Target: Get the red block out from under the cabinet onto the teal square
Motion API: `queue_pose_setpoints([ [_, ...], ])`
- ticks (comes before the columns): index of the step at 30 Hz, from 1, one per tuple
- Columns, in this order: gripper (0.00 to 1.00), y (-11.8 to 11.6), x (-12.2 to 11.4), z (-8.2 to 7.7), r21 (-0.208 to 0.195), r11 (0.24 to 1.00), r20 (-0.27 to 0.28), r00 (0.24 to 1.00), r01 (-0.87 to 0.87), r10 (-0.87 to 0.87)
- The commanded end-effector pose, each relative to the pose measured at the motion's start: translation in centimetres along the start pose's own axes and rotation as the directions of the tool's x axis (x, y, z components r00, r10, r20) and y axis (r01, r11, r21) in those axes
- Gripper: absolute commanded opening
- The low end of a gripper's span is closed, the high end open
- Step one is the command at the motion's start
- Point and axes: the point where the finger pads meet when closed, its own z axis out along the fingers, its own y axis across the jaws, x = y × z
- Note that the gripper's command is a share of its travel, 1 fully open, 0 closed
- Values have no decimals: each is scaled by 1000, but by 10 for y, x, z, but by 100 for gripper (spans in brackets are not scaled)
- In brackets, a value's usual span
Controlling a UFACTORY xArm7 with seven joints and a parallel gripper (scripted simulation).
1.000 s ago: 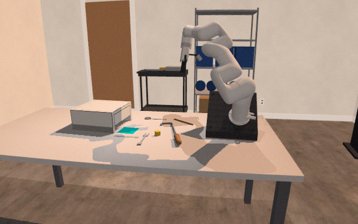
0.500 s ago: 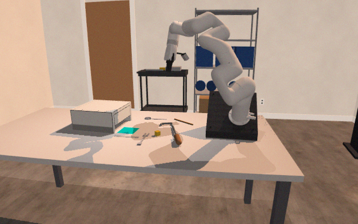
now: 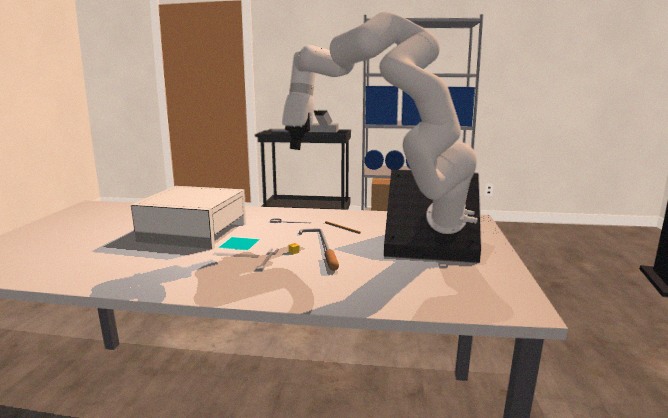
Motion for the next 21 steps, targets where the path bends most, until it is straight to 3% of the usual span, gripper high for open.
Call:
queue_pose_setpoints([
  [1, 0, 34, -35, 25, 15, 993, -18, 993, 115, -115],
  [2, 0, 53, -45, 40, 7, 984, -33, 984, 176, -176],
  [3, 0, 55, -47, 42, 7, 984, -33, 984, 176, -176],
  [4, 0, 75, -56, 58, -2, 972, -50, 971, 233, -233],
  [5, 0, 76, -57, 59, -2, 972, -50, 971, 233, -233],
  [6, 0, 96, -63, 75, -12, 958, -66, 956, 286, -286],
  [7, 0, 96, -63, 75, -12, 958, -66, 956, 286, -286],
  [8, 0, 116, -66, 90, -22, 942, -84, 938, 335, -335],
  [9, 0, 116, -66, 90, -22, 942, -84, 938, 335, -335],
  [10, 0, 134, -66, 104, -32, 925, -101, 920, 378, -380],
  [11, 0, 134, -66, 104, -32, 925, -101, 920, 378, -380],
  [12, 0, 150, -65, 117, -42, 908, -117, 900, 417, -419],
  [14, 0, 150, -65, 117, -42, 908, -117, 900, 417, -419],
  [17, 0, 188, -53, 145, -68, 860, -160, 846, 505, -509],
  [21, 0, 210, -41, 161, -86, 828, -189, 807, 555, -560],
])
